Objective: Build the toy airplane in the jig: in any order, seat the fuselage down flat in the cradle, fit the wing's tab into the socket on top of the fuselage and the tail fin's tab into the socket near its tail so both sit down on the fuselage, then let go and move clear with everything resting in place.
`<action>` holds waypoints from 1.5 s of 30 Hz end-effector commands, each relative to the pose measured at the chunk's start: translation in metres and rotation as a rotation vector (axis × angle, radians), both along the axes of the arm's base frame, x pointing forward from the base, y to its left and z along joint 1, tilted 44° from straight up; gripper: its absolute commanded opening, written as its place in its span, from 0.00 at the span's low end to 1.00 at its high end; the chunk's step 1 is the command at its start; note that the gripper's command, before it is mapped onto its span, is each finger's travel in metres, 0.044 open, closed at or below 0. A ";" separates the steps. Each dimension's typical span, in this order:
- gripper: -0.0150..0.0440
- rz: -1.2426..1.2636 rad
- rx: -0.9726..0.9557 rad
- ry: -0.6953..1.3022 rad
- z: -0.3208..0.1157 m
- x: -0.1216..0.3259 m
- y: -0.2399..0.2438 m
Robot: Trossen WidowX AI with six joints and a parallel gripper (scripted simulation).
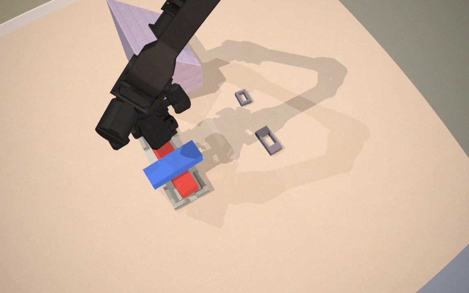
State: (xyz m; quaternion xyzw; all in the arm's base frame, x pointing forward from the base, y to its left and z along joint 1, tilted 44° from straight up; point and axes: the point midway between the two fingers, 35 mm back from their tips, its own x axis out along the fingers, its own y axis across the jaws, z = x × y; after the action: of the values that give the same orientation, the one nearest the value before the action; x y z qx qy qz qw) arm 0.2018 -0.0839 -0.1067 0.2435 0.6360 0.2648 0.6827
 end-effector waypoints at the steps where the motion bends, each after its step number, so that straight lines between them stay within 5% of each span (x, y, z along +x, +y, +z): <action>1: 0.37 -0.003 0.011 0.008 -0.006 -0.002 0.008; 45: 0.37 -0.003 0.012 0.007 -0.018 -0.002 0.019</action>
State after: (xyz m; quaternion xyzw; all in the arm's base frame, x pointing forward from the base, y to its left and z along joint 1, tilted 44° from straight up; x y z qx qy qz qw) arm 0.2008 -0.0669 -0.1224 0.2479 0.6354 0.2659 0.6812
